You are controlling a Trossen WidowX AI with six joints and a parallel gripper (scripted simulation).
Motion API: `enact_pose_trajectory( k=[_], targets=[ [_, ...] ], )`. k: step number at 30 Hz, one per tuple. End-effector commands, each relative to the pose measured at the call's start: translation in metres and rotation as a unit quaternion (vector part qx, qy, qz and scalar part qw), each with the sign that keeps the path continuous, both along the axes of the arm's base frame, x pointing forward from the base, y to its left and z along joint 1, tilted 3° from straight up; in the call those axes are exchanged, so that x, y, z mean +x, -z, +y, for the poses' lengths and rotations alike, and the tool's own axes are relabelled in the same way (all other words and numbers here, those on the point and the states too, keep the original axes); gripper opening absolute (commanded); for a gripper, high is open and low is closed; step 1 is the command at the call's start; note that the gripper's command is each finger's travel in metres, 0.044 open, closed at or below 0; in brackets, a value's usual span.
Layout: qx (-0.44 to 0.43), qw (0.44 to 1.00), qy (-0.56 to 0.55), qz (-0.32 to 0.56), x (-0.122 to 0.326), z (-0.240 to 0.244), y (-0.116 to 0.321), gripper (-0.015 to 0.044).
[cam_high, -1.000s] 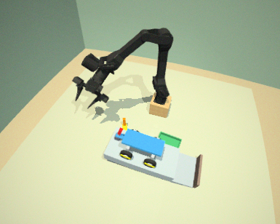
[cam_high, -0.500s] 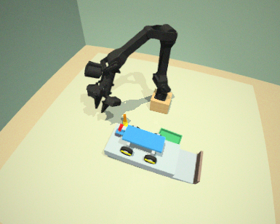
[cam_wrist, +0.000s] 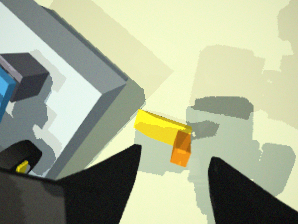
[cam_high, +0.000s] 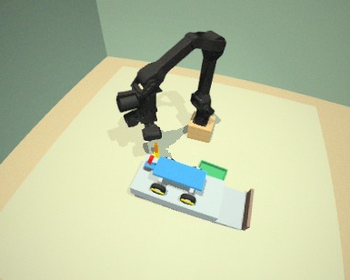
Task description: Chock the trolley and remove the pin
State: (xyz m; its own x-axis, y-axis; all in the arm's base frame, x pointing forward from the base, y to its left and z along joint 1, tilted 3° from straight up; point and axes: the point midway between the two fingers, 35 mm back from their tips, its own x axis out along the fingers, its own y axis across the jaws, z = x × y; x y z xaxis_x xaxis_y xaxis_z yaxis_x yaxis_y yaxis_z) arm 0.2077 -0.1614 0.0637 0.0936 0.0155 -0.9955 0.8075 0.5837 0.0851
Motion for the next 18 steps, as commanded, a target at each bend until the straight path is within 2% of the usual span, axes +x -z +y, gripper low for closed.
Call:
enact_pose_trajectory(
  k=[1, 10, 18],
  targets=[
    [0.007, 0.996, 0.071, 0.057, -0.014, 0.017, -0.006, 0.0190],
    [0.007, 0.995, 0.074, 0.060, -0.015, 0.017, -0.005, 0.0190],
    [0.007, 0.995, 0.074, 0.060, -0.015, 0.018, 0.023, 0.0190]
  ],
)
